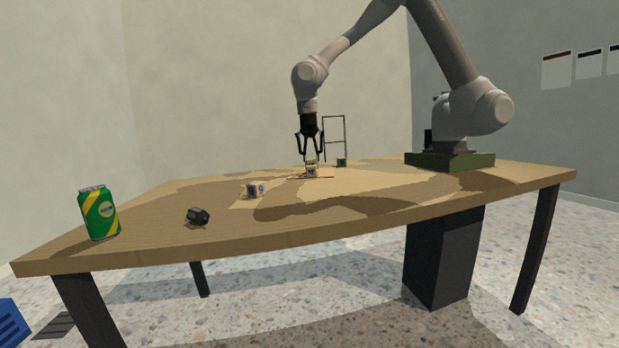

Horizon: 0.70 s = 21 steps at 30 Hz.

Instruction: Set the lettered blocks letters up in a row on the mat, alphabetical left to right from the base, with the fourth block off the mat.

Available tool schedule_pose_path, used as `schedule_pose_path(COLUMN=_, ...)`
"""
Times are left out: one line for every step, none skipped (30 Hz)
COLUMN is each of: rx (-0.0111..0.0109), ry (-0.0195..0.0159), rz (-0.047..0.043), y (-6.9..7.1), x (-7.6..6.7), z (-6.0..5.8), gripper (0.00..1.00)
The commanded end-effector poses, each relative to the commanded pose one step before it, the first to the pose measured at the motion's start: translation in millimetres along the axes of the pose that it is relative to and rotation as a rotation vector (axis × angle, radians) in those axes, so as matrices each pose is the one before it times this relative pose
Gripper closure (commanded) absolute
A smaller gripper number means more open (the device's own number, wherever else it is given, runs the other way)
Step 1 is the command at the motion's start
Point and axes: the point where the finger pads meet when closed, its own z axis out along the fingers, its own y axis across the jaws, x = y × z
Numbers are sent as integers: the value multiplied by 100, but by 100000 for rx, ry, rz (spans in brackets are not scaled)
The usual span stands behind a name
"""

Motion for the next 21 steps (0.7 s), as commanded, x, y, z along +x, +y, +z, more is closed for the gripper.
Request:
schedule_pose_path(rx=166, ry=-26, rz=22, y=-79, x=-12, z=677, gripper=67)
schedule_pose_path(rx=0, ry=0, rz=0, y=0, x=0, z=0, gripper=67)
schedule_pose_path(rx=0, ry=0, rz=0, y=0, x=-1, z=159, gripper=67)
schedule_pose_path(rx=0, ry=0, rz=0, y=0, x=-1, z=122, gripper=67)
schedule_pose_path(rx=0, ry=0, rz=0, y=0, x=-1, z=87, gripper=67)
schedule_pose_path(rx=0, ry=0, rz=0, y=0, x=0, z=56, gripper=67)
schedule_pose_path(rx=0, ry=0, rz=0, y=0, x=0, z=31, gripper=67)
schedule_pose_path(rx=0, ry=0, rz=0, y=0, x=0, z=12, gripper=67)
schedule_pose_path(rx=0, ry=0, rz=0, y=0, x=0, z=2, gripper=67)
schedule_pose_path(rx=0, ry=0, rz=0, y=0, x=0, z=0, gripper=67)
schedule_pose_path(rx=0, ry=0, rz=0, y=0, x=0, z=0, gripper=67)
schedule_pose_path(rx=0, ry=0, rz=0, y=0, x=0, z=0, gripper=67)
schedule_pose_path(rx=0, ry=0, rz=0, y=0, x=0, z=0, gripper=67)
schedule_pose_path(rx=0, ry=0, rz=0, y=0, x=0, z=0, gripper=67)
schedule_pose_path(rx=0, ry=0, rz=0, y=0, x=0, z=0, gripper=67)
schedule_pose_path(rx=0, ry=0, rz=0, y=0, x=0, z=0, gripper=67)
schedule_pose_path(rx=0, ry=0, rz=0, y=0, x=0, z=0, gripper=67)
schedule_pose_path(rx=0, ry=0, rz=0, y=0, x=0, z=0, gripper=67)
schedule_pose_path(rx=0, ry=0, rz=0, y=0, x=0, z=0, gripper=67)
schedule_pose_path(rx=0, ry=0, rz=0, y=0, x=0, z=0, gripper=67)
schedule_pose_path(rx=0, ry=0, rz=0, y=0, x=0, z=0, gripper=67)
